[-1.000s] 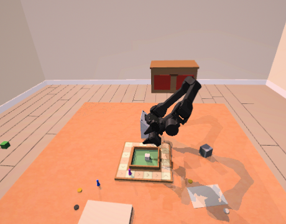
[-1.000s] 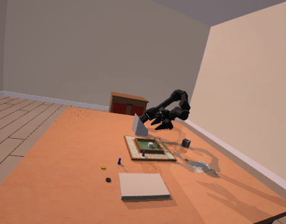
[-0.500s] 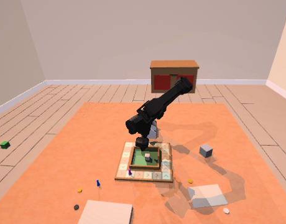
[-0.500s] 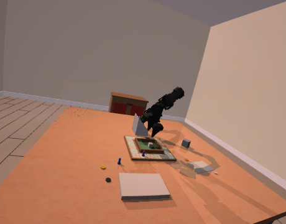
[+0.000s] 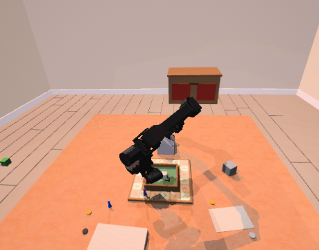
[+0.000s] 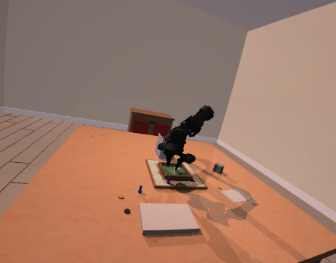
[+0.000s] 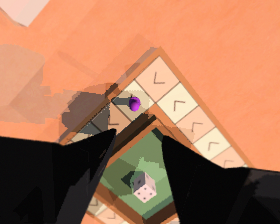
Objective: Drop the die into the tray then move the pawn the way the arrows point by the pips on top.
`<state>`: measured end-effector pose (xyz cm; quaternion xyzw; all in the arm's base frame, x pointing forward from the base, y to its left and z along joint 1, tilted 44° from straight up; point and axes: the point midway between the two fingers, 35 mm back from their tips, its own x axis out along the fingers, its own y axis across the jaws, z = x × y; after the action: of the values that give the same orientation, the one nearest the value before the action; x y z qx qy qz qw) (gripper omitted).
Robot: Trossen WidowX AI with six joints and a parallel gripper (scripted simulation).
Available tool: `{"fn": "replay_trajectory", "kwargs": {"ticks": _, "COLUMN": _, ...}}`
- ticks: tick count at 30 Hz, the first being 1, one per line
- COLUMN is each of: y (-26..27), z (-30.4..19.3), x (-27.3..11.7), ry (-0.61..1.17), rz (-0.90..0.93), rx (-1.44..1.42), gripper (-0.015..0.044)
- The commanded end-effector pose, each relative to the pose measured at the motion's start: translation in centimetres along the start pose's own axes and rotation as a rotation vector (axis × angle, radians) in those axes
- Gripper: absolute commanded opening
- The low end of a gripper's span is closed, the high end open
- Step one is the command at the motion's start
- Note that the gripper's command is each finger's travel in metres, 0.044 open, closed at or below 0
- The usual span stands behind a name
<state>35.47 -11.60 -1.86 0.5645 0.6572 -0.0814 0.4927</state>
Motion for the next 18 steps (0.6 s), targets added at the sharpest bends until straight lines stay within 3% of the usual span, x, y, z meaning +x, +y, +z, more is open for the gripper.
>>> {"fn": "replay_trajectory", "kwargs": {"ticks": 1, "y": 0.6, "z": 1.6, "x": 0.7, "ry": 0.006, "rz": 0.014, "rx": -0.124, "gripper": 0.0200}}
{"fn": "replay_trajectory", "kwargs": {"ticks": 18, "y": 0.9, "z": 1.7, "x": 2.5, "ry": 0.007, "rz": 0.015, "rx": -0.124, "gripper": 0.0200}}
